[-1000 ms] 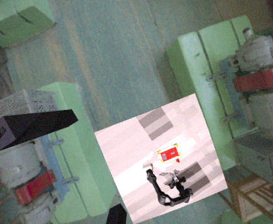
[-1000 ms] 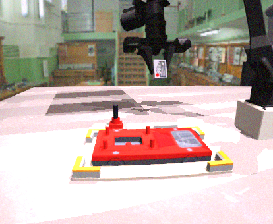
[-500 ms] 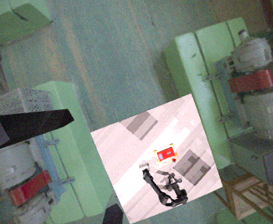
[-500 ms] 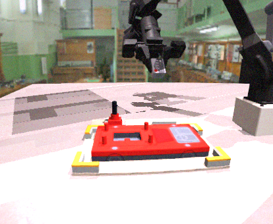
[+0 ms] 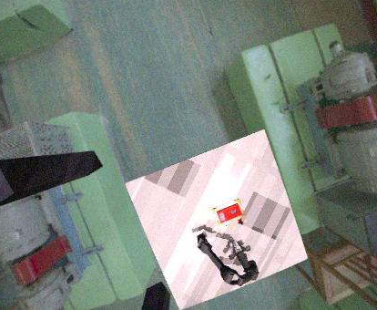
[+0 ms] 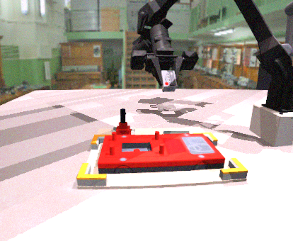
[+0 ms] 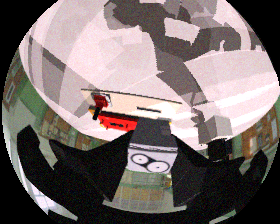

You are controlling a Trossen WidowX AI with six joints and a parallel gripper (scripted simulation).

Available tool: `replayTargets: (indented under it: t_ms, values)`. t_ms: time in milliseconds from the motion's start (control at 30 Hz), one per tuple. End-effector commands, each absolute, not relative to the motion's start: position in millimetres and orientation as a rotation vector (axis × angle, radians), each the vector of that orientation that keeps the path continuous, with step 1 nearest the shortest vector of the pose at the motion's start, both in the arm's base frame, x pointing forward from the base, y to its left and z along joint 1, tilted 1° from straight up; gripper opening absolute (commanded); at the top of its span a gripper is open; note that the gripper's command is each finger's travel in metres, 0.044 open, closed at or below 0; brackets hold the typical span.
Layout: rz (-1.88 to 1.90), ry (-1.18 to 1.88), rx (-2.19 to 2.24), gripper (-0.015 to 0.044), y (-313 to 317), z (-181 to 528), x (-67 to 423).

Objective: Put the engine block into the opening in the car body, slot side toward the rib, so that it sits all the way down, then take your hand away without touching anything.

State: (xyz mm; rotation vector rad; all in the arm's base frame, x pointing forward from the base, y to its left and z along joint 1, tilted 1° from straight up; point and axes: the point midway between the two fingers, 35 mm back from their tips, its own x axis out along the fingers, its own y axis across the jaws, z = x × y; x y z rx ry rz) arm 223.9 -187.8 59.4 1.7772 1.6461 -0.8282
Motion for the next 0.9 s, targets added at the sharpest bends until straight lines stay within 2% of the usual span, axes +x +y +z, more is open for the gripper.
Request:
replayTargets:
  t_ms: [0, 867]
  values:
    - [-0.819, 1.654, 1.785, 0.0000, -187, 50, 224]
    - [-0.819, 1.654, 1.785, 0.0000, -188, 15, 224]
